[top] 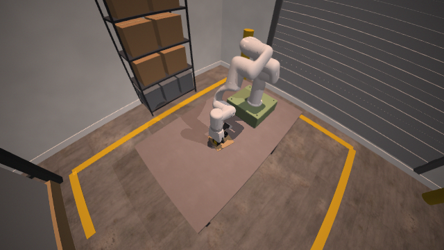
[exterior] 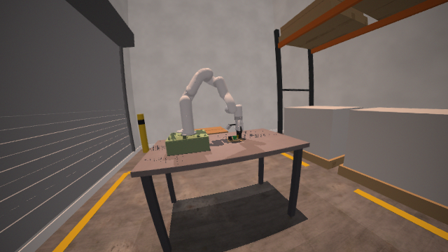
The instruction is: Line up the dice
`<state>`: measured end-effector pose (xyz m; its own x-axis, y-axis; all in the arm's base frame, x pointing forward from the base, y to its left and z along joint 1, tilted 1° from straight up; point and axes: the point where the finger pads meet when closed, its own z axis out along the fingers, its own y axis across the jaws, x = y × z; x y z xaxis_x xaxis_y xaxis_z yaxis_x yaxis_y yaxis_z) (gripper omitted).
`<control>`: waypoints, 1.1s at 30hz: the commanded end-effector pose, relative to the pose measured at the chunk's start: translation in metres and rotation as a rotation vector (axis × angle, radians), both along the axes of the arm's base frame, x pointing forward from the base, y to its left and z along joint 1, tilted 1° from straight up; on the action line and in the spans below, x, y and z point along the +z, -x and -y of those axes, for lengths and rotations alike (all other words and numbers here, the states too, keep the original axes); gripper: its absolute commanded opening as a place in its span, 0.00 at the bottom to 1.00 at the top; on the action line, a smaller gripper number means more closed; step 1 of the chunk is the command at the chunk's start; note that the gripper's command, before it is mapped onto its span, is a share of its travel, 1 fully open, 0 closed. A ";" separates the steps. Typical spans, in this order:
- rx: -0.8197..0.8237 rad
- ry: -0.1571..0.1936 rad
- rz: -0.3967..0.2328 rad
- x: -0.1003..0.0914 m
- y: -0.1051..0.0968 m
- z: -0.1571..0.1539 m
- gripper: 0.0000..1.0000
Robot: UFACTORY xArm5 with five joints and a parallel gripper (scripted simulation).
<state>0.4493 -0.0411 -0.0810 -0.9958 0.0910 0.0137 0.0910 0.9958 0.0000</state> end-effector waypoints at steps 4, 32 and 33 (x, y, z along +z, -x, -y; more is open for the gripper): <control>0.000 0.000 0.003 0.001 -0.001 0.000 0.27; 0.000 0.000 0.003 -0.002 -0.001 0.000 0.27; 0.000 0.000 0.003 -0.002 -0.001 0.000 0.27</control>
